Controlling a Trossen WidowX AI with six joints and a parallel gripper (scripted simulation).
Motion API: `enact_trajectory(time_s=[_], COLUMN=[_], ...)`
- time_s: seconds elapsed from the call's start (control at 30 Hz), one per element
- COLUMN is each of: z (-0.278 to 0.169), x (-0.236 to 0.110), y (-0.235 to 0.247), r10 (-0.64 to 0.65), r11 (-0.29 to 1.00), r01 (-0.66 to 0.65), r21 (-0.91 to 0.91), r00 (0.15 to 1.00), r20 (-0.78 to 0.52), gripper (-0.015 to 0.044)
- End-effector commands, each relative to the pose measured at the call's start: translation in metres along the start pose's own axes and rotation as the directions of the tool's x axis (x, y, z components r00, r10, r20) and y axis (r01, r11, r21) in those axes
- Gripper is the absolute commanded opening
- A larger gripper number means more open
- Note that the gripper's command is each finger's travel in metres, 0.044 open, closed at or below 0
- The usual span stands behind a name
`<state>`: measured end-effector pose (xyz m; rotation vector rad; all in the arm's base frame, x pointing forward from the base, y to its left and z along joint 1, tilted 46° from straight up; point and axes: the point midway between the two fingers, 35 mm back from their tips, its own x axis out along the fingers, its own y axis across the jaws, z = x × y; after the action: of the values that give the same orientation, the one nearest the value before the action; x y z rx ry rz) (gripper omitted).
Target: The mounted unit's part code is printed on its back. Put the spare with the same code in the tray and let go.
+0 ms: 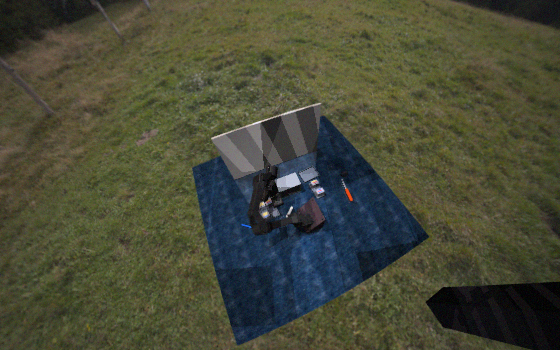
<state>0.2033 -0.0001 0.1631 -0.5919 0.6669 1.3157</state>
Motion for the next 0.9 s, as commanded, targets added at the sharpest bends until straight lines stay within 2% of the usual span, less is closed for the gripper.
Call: enact_trajectory(time_s=[0.0,0.87], z=[-0.013,-0.098], x=[-0.006,-0.016], y=[-0.017,-0.095], r10=[-0.011,0.001], r11=[1.0,1.0], r01=[0.011,-0.001], r21=[0.001,-0.027], r00=[1.0,1.0], r20=[-0.013,-0.013], gripper=[0.0,0.0])
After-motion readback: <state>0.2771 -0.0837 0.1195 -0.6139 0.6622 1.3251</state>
